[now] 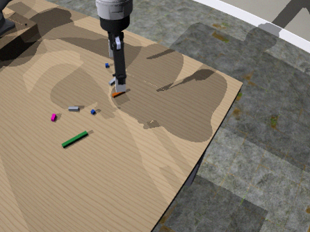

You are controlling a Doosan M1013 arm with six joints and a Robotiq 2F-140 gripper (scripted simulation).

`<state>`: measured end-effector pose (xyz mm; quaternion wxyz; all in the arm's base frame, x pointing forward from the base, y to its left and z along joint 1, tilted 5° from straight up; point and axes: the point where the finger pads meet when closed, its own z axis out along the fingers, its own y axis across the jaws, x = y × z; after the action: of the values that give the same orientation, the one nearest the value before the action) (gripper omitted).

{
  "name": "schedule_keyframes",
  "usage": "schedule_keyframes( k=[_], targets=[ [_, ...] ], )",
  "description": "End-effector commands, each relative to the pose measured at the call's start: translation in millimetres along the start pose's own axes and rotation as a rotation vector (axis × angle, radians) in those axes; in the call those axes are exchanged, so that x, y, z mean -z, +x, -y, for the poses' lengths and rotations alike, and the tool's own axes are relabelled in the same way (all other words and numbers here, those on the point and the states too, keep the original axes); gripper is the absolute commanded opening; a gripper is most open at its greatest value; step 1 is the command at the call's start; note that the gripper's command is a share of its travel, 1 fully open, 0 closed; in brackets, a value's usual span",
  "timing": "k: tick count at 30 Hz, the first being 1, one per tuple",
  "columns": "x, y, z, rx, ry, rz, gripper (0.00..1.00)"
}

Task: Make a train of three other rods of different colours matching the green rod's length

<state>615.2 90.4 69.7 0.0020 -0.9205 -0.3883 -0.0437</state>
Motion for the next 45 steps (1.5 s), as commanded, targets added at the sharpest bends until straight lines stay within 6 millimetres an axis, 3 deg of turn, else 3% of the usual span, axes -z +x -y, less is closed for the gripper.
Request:
schedule_keyframes(
  k=[1,35,45],
  targets=[
    [0.1,0.0,0.0,0.0,0.0,0.0,1.0],
    [0.1,0.0,0.3,0.003,0.0,0.0,1.0],
    [0.1,1.6,32.9,0.448,0.0,0.0,1.0]
  ],
)
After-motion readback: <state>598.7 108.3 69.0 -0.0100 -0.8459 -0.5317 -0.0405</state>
